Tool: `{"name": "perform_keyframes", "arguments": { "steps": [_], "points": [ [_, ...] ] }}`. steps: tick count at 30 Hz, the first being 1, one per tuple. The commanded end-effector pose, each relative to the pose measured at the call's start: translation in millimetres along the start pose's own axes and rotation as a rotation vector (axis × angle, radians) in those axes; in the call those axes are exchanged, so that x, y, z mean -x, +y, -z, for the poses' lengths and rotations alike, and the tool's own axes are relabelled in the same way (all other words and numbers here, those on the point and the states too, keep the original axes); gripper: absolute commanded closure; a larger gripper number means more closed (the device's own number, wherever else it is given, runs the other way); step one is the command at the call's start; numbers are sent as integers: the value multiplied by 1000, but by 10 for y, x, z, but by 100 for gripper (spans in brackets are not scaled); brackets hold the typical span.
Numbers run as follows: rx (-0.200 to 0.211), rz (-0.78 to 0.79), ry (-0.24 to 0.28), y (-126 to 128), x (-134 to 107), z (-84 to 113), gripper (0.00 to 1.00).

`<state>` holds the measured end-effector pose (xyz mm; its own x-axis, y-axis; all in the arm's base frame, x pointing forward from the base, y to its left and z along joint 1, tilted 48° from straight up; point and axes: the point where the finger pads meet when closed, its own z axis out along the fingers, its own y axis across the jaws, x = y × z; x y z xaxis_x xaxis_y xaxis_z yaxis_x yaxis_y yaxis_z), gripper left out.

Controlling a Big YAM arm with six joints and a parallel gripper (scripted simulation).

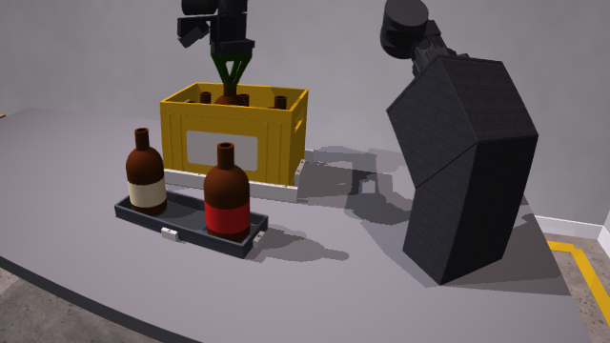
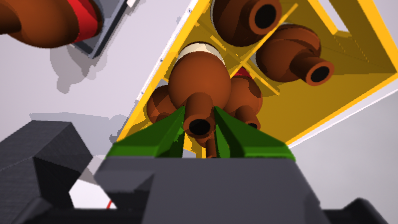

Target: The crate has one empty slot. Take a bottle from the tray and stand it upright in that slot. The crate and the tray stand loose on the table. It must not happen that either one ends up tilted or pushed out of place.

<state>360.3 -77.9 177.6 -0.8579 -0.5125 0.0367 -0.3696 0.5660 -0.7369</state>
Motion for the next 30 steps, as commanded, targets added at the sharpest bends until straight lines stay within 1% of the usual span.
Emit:
{"name": "perform_keyframes", "arguments": {
  "steps": [1, 4, 6, 8, 12, 17, 18, 20, 22, 25, 28, 30],
  "points": [
    [-8, 5, -28, -30, 103, 38, 100],
    [2, 5, 1, 6, 12, -77, 100],
    [0, 2, -1, -8, 18, -87, 100],
    [-6, 2, -19, -34, 75, -52, 100],
    [1, 3, 1, -5, 16, -157, 100],
    [0, 10, -10, 10, 55, -164, 100],
    [-20, -17, -40, -120, 94, -64, 100],
    [-9, -11, -11, -68, 27, -184, 100],
    [3, 5, 2, 8, 8, -260, 100],
    [-2, 9, -13, -3, 69, -252, 100],
    [-7, -7, -8, -48, 13, -285, 100],
    [-6, 0, -13, -35, 53, -296, 100]
  ]
}}
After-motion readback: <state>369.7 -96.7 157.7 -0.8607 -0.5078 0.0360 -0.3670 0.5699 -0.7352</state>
